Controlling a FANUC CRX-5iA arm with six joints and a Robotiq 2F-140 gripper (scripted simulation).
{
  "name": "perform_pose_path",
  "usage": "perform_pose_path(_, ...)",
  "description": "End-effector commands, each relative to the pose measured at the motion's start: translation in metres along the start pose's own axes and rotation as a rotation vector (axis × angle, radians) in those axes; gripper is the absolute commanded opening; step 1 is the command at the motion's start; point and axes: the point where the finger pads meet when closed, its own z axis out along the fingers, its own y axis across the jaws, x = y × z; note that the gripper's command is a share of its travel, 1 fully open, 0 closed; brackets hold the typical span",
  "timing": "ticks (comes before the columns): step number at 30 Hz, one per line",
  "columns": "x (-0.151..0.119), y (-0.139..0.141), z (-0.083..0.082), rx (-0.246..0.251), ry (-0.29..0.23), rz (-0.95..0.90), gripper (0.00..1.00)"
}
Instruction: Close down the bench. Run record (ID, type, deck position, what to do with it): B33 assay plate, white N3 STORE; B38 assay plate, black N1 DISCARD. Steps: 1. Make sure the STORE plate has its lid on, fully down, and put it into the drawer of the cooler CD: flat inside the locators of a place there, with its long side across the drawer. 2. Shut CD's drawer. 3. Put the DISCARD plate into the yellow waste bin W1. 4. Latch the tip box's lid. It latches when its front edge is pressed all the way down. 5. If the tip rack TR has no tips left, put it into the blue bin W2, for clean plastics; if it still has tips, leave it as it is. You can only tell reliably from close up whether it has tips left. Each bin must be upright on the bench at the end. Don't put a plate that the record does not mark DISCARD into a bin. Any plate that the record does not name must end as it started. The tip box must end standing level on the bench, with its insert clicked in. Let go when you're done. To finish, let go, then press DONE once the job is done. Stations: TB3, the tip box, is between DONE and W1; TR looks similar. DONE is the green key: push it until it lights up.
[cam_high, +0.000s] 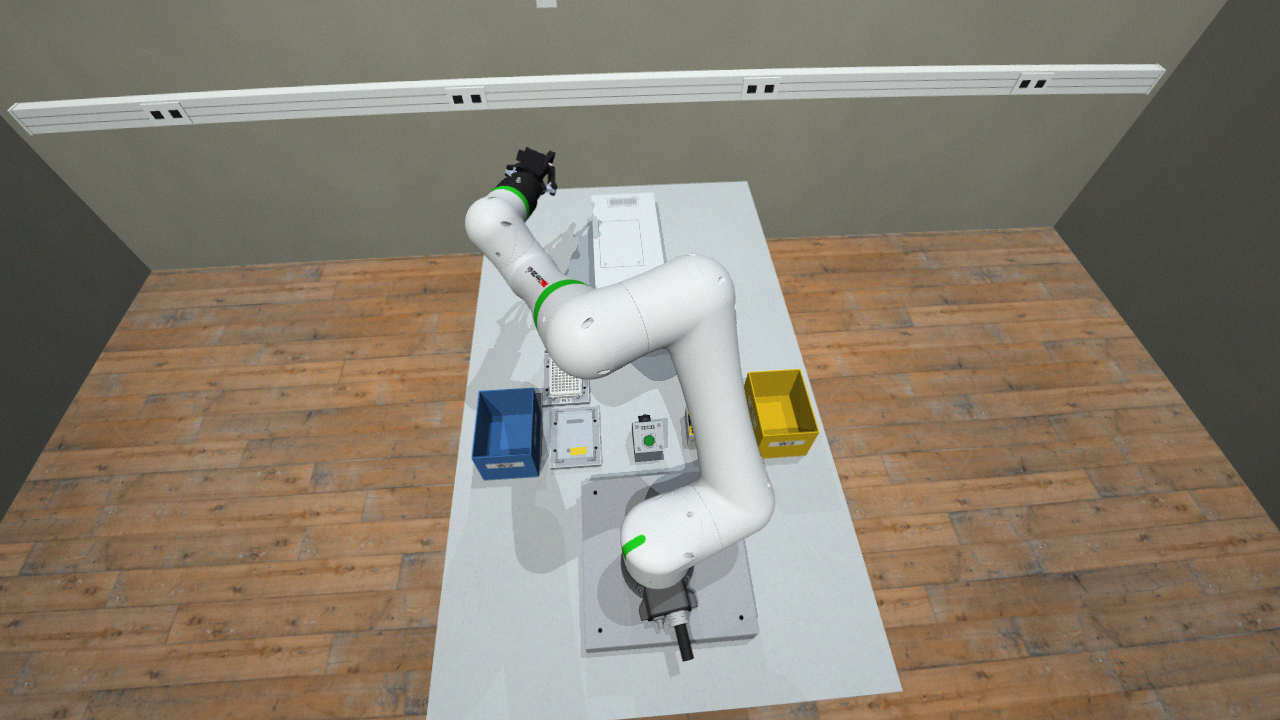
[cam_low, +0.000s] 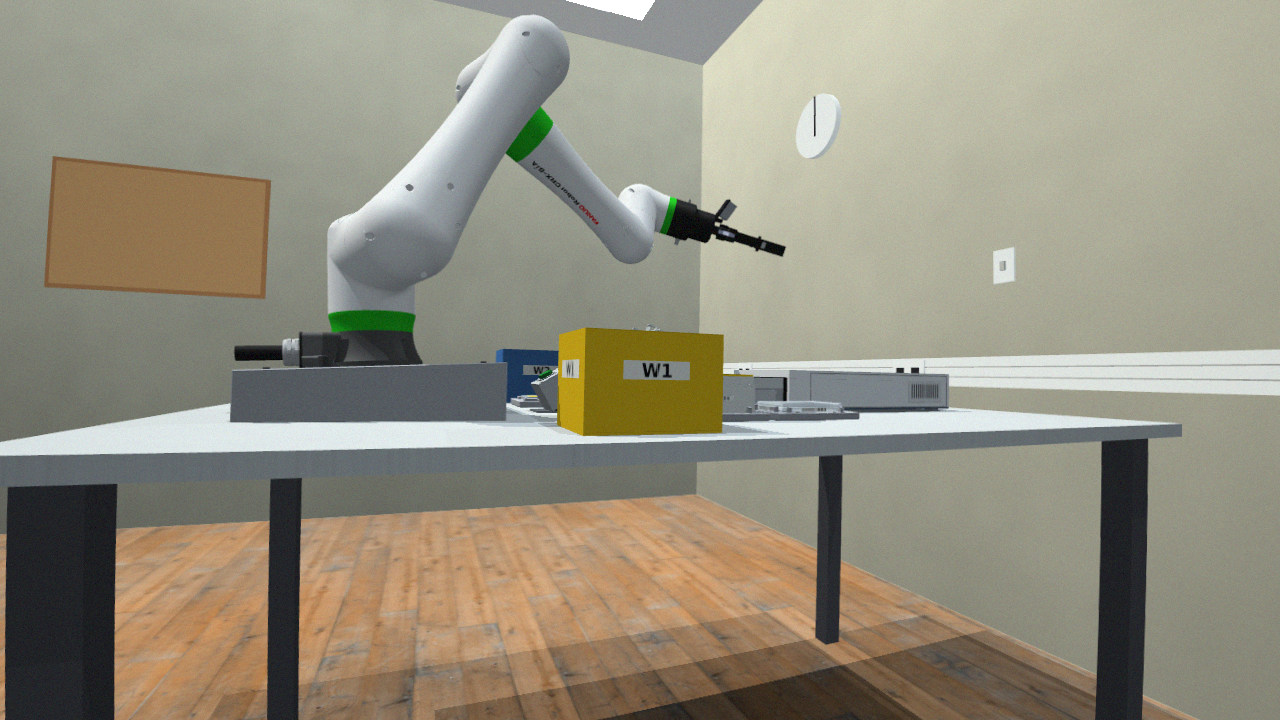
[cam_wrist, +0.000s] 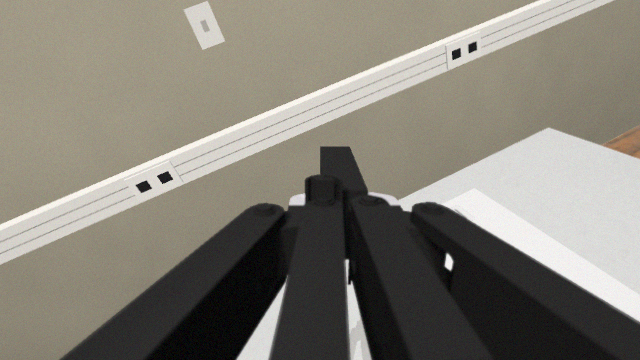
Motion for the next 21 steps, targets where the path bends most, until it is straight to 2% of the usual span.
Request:
perform_pose_path(1,0.014,0.014,0.0,-0.053,0.01,-0.015,0.1)
perform_pose_path(7,0.025,0.028,0.0,-0.053,0.01,-0.015,0.1)
perform_pose_path(9,0.031,0.036,0.0,-0.106,0.013,-0.031,0.1)
perform_pose_path(15,0.043,0.054,0.0,-0.107,0.013,-0.031,0.1)
perform_pose_path(17,0.048,0.063,-0.001,-0.161,0.009,-0.048,0.1)
perform_pose_path(21,0.057,0.08,-0.002,-0.161,0.009,-0.049,0.1)
